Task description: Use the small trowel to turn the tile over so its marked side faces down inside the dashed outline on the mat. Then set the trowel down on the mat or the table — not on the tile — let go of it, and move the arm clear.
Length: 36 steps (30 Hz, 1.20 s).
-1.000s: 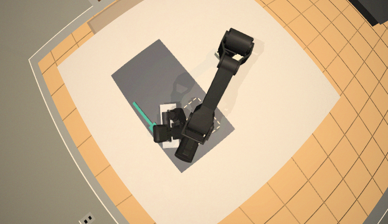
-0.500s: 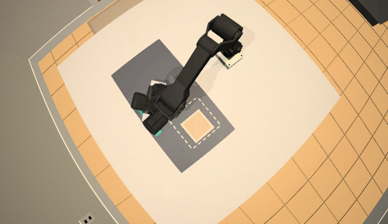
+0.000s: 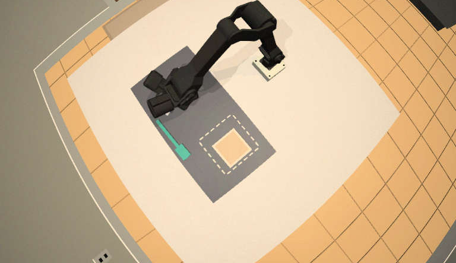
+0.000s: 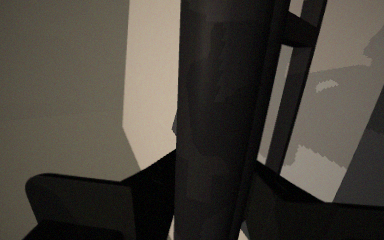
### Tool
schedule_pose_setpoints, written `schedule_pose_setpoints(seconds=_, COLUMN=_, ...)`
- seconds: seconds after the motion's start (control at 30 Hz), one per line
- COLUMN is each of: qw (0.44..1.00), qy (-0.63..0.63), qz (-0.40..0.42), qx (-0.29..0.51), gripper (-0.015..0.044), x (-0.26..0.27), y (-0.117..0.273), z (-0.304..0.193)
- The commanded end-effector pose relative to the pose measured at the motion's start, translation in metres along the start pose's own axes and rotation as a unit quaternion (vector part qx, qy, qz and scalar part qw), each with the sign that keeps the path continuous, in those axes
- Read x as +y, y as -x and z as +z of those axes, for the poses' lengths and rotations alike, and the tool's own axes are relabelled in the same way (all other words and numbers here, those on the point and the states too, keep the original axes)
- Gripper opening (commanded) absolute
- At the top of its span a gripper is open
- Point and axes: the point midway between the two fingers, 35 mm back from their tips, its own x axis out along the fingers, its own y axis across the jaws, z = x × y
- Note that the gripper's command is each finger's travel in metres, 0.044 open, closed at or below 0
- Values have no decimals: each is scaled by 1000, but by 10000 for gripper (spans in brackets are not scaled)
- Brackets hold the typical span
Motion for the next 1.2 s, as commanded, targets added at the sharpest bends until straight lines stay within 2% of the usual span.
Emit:
schedule_pose_setpoints(seconds=0.0, qw=999, qy=-31, qz=8, qx=-24, gripper=0, x=18, y=-12, z=23)
schedule_pose_setpoints(seconds=1.03, qw=999, qy=-36, qz=8, qx=-29, gripper=0, x=-8, y=-39, z=27)
schedule_pose_setpoints(seconds=1.17, qw=999, qy=-36, qz=8, qx=-29, gripper=105, x=-8, y=-39, z=27)
